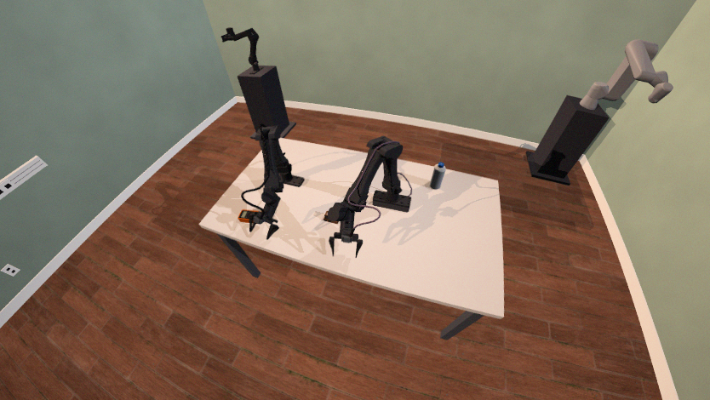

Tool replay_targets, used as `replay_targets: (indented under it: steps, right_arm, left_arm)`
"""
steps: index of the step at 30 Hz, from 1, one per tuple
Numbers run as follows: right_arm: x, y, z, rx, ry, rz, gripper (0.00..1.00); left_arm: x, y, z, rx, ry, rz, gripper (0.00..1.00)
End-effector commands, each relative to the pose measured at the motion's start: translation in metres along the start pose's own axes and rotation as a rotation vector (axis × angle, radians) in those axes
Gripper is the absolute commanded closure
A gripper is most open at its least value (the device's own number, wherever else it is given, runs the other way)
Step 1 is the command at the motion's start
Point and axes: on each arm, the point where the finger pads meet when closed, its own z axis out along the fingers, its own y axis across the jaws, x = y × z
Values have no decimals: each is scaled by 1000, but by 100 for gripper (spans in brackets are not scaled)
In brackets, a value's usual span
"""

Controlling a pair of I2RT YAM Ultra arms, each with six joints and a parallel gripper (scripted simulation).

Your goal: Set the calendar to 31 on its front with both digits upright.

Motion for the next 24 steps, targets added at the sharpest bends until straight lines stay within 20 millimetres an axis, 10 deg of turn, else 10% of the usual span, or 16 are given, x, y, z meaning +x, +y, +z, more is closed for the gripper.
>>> replay_targets:
  steps: [1, 14, 24]
  right_arm:
    - [-8, 8, -7, -30, 6, -3, 0]
    - [-44, 53, -75, -211, 2, -54, 0]
    - [-79, 80, -165, -408, -31, -100, 0]
  left_arm:
    - [-1, -7, -6, 16, 14, 96, 0]
    - [27, -41, -36, 96, 88, 612, 0]
    - [54, -70, -72, 202, 120, 1091, 0]
